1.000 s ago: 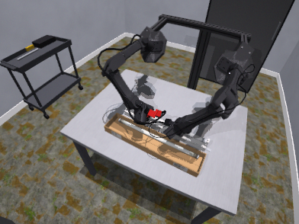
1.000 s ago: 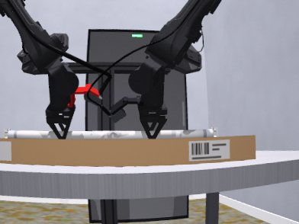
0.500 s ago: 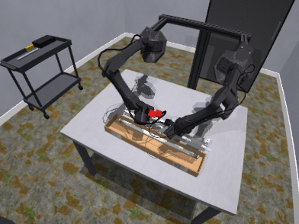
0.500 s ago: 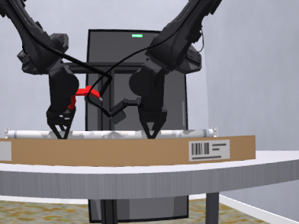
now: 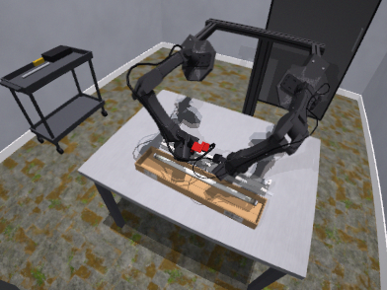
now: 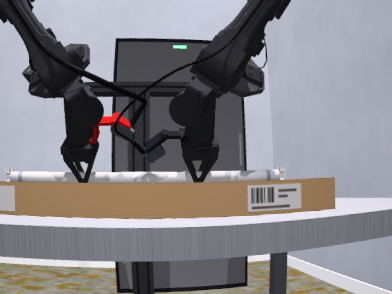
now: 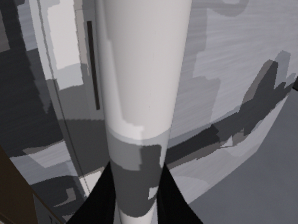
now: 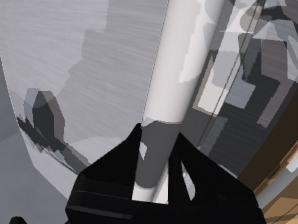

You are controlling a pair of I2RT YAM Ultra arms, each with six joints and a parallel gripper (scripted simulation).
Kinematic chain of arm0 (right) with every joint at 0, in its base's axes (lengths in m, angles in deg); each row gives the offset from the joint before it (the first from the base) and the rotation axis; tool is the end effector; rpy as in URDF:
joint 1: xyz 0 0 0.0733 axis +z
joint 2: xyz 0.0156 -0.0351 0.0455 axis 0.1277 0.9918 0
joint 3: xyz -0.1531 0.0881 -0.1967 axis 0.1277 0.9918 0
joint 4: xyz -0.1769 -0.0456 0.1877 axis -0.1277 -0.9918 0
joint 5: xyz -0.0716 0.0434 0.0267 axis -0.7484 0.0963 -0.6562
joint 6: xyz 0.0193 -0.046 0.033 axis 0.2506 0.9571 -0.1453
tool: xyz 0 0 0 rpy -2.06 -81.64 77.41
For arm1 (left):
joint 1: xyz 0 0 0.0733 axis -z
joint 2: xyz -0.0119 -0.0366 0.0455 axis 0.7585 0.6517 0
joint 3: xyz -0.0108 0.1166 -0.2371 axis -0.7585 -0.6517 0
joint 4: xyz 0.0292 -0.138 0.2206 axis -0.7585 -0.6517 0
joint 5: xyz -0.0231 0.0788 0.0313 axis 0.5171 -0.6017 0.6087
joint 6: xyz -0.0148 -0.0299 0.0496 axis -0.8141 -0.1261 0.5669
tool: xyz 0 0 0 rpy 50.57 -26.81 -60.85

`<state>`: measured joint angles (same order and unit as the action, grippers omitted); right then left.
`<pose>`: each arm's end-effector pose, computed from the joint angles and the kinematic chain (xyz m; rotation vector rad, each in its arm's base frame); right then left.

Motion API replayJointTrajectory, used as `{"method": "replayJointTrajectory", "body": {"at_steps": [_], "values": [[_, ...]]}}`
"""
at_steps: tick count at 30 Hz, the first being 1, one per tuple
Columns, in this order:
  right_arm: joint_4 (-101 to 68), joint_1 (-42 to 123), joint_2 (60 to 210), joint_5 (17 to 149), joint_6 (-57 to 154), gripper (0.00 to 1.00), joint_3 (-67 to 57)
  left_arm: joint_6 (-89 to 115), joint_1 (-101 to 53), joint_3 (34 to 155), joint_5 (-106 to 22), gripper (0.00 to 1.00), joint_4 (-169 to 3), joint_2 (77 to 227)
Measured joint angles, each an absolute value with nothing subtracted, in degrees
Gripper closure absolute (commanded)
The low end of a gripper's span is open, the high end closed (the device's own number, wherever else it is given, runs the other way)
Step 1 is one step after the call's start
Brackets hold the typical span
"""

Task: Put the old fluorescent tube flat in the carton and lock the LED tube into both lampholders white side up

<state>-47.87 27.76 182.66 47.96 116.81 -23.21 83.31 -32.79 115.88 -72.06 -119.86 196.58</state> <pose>0.4218 0.1341 0.0864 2.0233 -2.2209 0.9058 0.4360 -0.1072 0.1278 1.9355 2.2577 0.8517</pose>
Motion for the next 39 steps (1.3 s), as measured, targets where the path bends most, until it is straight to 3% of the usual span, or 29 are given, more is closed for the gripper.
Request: {"method": "replayJointTrajectory", "body": {"at_steps": [21,39], "values": [[-47.59,27.78,182.6,47.83,116.87,0.89,-23.02,83.4,-32.79,115.53,-72.08,0.89,-119.44,196.42],[-37.4,28.46,179.71,45.8,119.19,0.89,-15.43,85.43,-32.23,107.57,-73.94,0.89,-109.45,193.12]]}}
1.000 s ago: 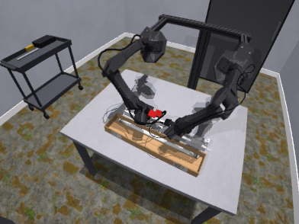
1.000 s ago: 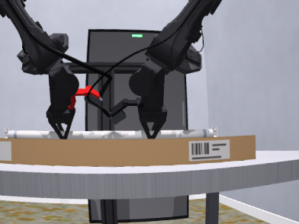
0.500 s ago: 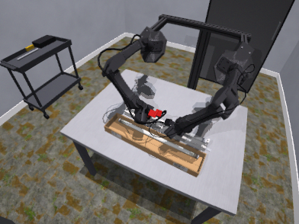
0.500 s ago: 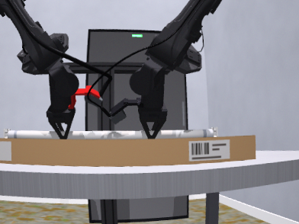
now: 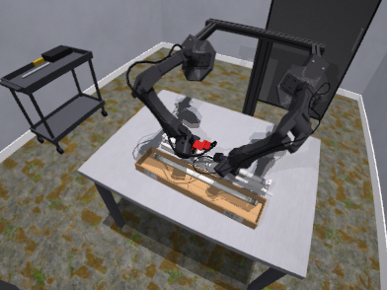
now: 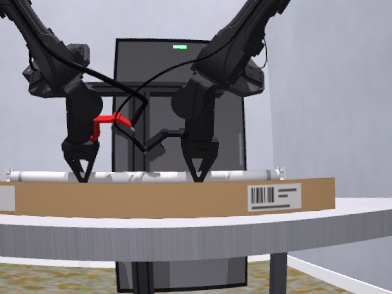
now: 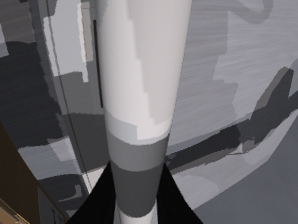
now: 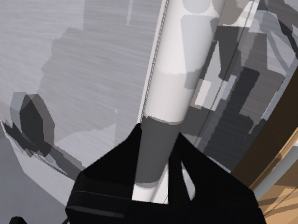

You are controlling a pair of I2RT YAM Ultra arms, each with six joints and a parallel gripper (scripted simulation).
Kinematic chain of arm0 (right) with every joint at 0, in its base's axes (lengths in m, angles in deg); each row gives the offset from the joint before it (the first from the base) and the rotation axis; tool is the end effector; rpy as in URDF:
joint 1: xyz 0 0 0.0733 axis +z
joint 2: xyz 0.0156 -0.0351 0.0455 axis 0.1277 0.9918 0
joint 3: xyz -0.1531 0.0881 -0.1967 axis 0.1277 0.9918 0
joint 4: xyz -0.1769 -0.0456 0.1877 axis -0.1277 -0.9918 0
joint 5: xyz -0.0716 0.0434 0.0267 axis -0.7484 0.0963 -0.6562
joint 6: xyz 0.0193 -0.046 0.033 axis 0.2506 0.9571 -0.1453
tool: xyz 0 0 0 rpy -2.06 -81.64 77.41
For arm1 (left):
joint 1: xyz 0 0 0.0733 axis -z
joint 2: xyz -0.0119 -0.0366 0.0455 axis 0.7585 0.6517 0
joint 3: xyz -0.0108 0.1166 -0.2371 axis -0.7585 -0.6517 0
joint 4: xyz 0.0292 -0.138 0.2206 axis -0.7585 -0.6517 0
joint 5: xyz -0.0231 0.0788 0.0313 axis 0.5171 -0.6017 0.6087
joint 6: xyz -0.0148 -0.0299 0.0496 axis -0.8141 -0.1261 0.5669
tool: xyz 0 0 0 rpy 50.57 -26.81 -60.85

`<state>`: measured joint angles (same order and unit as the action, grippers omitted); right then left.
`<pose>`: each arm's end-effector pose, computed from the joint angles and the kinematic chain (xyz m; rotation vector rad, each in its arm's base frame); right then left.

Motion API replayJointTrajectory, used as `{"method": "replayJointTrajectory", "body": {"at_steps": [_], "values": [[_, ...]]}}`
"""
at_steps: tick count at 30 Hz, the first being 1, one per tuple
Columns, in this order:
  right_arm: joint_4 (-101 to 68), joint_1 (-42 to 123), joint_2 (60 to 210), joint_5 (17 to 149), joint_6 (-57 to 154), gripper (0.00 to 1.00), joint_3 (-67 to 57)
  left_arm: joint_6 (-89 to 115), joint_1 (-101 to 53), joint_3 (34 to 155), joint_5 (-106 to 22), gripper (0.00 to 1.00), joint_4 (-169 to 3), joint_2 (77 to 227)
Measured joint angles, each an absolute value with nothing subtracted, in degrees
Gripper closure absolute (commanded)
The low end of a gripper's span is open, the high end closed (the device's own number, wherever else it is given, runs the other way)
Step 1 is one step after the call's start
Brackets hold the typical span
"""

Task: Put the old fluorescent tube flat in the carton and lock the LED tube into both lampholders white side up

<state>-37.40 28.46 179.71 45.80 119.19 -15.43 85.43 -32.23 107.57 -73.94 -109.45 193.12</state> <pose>0.4107 0.1341 0.0803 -1.9860 2.1387 -0.9943 0.4250 -0.1070 0.1214 1.8934 2.1748 0.9363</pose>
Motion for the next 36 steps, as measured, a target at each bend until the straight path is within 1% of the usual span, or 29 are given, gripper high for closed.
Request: {"method": "replayJointTrajectory", "body": {"at_steps": [13,36], "values": [[-24.6,29.07,177.09,43.81,122.51,0.89,-6.97,88.23,-31.46,98.87,-76.27,0.89,-97.04,190.13],[-7.28,29.9,175.43,41.29,127.56,0.89,2.62,92.69,-30.67,88.8,-78.72,0.89,-80.27,187.77]]}}
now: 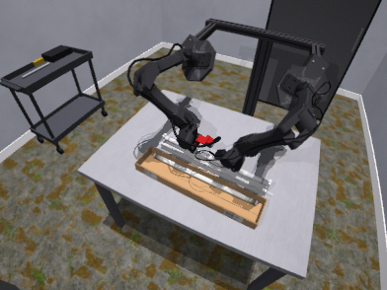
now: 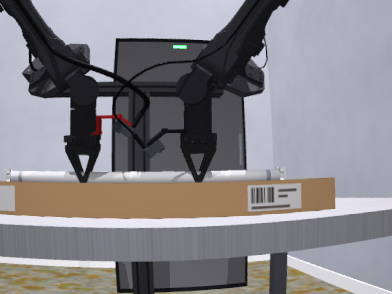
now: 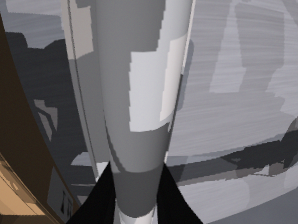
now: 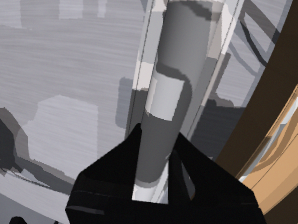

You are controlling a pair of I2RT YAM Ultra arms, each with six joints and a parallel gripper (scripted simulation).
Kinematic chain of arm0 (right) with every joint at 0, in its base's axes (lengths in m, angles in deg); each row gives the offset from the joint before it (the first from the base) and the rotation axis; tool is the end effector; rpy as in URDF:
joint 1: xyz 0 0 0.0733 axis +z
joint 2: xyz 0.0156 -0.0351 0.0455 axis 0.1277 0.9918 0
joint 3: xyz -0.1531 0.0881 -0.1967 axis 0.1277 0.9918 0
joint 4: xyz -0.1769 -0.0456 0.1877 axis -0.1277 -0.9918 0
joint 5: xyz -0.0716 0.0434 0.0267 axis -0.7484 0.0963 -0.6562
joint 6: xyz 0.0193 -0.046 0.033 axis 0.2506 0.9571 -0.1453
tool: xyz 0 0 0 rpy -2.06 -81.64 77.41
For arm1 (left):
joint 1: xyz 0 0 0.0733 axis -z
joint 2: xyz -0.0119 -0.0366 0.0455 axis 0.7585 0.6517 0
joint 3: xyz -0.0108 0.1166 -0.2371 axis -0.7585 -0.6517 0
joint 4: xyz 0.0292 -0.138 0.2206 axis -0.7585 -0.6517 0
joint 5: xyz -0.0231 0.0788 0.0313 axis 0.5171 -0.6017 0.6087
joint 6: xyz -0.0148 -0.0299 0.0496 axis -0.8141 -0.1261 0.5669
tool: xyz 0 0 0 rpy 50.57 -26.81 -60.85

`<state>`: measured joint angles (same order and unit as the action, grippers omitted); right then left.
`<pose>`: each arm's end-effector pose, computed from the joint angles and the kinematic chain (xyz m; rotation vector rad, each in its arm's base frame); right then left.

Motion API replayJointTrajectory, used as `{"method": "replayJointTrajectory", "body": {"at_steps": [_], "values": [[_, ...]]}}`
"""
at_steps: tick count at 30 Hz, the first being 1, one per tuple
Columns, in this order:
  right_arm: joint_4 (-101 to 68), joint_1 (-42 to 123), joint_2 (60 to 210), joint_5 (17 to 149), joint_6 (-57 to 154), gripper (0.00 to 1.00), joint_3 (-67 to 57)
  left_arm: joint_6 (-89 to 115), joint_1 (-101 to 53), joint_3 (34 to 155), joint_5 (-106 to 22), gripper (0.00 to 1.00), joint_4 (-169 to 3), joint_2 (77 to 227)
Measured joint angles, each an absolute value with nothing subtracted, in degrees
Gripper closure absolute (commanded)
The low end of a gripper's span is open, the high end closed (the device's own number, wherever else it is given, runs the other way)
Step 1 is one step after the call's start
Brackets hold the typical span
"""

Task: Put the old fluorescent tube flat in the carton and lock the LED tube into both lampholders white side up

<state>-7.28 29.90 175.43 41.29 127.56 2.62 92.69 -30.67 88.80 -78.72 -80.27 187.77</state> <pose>0.3829 0.1312 0.0604 -1.8637 1.9013 -1.1963 0.3978 -0.1071 0.1004 1.7735 1.9461 1.1528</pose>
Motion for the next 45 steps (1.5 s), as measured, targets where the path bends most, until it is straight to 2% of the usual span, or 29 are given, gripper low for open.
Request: {"method": "replayJointTrajectory", "body": {"at_steps": [45], "values": [[30.64,30.32,178.95,39.94,140.17,0.89,16.79,103.81,-30.0,73.56,-80.91,0.89,-43.6,189.8]]}}
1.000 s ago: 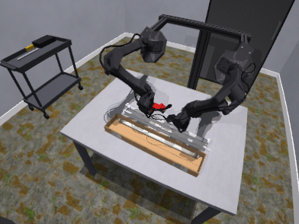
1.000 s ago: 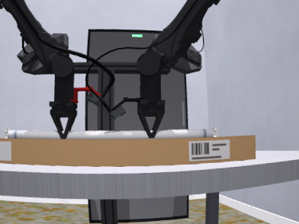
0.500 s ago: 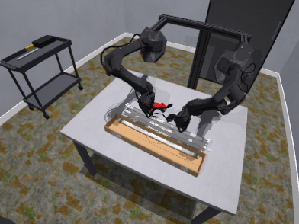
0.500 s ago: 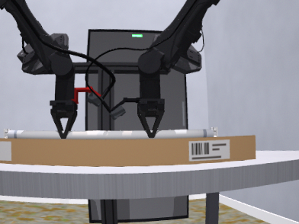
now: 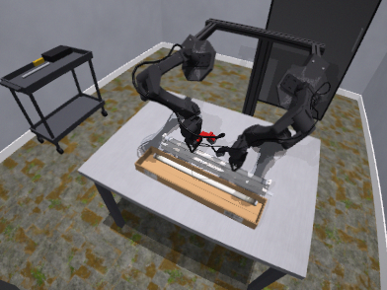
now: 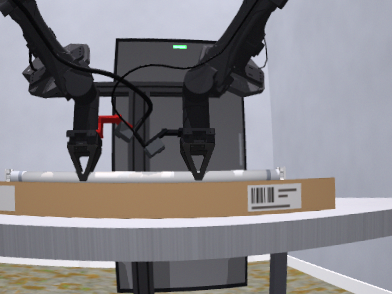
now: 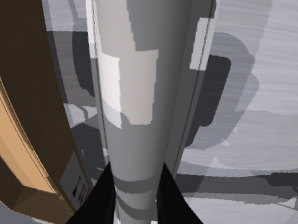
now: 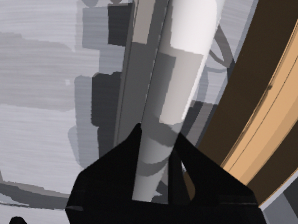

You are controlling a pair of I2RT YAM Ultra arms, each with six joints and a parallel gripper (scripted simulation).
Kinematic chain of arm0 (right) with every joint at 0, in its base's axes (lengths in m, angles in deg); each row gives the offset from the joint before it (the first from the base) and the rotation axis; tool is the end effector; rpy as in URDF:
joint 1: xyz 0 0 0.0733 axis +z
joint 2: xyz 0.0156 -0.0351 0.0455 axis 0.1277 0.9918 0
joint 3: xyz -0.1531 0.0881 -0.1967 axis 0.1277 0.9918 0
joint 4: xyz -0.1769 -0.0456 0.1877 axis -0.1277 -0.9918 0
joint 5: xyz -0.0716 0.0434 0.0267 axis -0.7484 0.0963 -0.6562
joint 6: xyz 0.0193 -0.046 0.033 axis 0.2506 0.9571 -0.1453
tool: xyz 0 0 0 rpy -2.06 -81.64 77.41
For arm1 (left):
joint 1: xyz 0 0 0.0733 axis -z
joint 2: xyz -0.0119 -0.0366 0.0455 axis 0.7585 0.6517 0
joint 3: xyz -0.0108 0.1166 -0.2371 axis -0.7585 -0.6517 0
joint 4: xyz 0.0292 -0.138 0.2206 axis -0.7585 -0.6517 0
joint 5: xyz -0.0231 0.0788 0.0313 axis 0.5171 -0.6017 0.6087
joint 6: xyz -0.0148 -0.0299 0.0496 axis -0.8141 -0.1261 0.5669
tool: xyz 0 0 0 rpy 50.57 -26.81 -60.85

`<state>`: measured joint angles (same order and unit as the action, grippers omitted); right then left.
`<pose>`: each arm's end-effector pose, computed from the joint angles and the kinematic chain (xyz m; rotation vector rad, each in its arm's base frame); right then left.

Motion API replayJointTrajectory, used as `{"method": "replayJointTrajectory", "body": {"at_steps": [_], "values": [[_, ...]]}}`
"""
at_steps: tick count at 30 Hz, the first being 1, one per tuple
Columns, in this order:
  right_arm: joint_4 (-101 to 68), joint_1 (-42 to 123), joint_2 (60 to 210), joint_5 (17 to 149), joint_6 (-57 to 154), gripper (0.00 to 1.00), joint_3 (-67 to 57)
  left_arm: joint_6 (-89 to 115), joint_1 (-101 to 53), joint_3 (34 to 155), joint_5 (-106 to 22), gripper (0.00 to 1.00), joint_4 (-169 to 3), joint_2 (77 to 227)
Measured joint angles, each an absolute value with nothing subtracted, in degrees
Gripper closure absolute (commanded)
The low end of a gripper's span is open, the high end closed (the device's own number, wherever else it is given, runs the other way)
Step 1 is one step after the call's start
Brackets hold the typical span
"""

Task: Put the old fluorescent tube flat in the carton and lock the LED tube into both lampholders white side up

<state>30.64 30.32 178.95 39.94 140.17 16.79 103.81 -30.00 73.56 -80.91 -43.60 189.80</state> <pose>0.3586 0.1232 0.0329 -1.7201 1.6285 -1.3757 0.3740 -0.1024 0.0710 1.6284 1.6827 1.3501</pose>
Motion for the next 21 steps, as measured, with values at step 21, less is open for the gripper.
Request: {"method": "replayJointTrajectory", "body": {"at_steps": [21], "values": [[47.2,30.27,183.58,40.05,145.88,0.89,20.04,108.97,-30.02,69.58,-80.82,0.89,-27.42,193.65]]}}
